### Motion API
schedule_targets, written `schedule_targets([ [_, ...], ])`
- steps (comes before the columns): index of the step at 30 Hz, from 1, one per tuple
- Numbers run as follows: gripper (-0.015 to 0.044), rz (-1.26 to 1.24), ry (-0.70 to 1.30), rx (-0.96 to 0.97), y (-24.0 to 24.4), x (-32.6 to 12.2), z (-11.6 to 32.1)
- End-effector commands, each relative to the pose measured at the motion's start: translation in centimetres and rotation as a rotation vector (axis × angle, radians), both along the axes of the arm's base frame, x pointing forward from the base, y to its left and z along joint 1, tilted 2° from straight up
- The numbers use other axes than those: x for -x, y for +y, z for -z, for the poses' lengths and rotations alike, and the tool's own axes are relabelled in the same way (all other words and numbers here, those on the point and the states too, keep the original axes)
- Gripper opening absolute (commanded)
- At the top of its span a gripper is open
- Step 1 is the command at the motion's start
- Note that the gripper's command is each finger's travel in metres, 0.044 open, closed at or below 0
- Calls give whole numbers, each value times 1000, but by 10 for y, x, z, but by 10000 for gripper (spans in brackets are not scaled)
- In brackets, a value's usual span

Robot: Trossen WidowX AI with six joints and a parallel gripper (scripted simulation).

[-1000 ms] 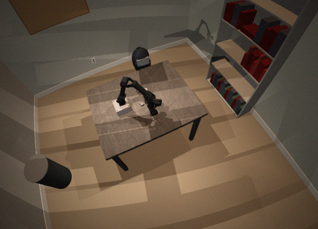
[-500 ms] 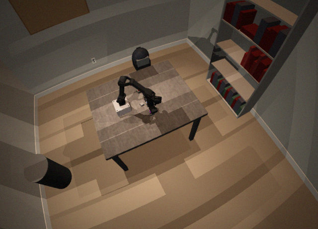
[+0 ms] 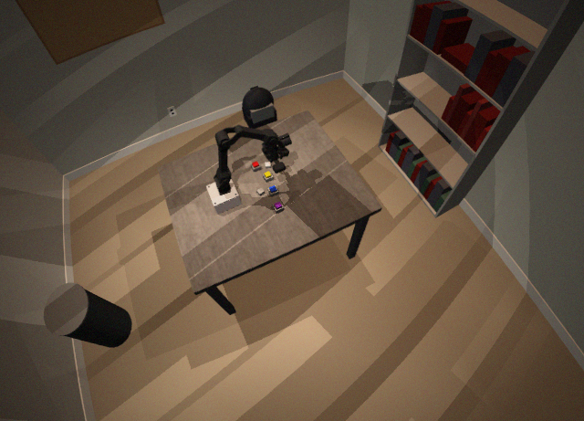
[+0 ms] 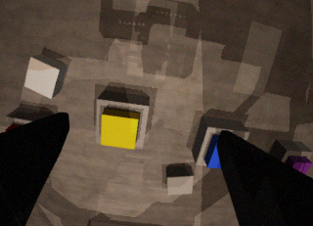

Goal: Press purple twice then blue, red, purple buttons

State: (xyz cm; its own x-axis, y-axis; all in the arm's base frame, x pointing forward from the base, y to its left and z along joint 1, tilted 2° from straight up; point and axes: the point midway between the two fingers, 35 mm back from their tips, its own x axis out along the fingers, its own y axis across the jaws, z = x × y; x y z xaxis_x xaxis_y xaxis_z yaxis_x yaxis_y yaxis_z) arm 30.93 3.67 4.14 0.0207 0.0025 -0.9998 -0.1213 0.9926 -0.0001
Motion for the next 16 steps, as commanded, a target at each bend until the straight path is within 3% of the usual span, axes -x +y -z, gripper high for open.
schedule_targets([
  [1,400,3,8,-8,55,10,-7],
  [11,400,13,20,-2,185,81,-26],
  [16,400,14,20,-1,192,88,-27],
])
